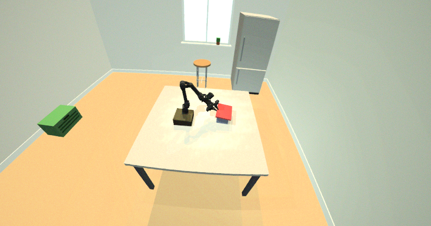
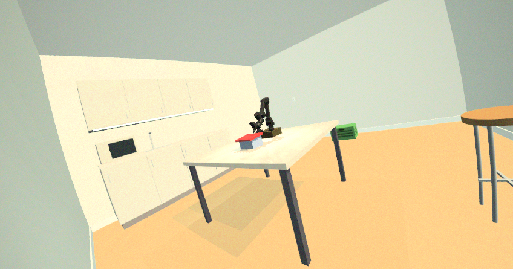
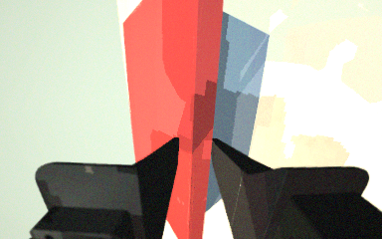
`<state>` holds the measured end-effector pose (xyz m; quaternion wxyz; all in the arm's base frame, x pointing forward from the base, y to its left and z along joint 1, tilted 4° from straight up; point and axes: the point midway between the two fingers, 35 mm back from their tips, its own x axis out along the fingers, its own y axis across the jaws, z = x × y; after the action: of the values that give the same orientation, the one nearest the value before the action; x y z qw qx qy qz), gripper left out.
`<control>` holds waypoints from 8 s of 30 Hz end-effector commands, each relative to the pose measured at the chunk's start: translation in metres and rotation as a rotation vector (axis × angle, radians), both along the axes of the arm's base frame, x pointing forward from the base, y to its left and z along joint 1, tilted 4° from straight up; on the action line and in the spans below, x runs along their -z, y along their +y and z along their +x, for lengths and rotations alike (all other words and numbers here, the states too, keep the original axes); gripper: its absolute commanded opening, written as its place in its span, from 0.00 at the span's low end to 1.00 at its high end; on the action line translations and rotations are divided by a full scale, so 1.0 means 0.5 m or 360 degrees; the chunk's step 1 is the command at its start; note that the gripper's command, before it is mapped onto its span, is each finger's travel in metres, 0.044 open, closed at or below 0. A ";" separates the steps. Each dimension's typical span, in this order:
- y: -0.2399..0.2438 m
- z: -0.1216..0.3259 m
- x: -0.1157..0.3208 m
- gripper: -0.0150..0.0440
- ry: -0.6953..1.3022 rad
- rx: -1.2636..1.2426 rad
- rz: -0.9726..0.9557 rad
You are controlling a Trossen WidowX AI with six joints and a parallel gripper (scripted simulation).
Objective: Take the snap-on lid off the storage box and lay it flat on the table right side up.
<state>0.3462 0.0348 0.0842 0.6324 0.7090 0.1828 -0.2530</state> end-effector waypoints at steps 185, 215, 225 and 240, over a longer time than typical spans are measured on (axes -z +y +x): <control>-0.299 -0.012 -0.244 0.25 -0.0004 -0.0011 -0.0030; -0.418 -0.029 -0.237 0.25 -0.0001 -0.0011 -0.0040; -0.457 -0.035 -0.235 0.25 0.0000 -0.0011 -0.0043; -0.516 -0.043 -0.233 0.25 0.0001 -0.0011 -0.0047</control>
<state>0.3233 -0.2167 0.1948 0.6374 0.7014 0.1854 -0.2597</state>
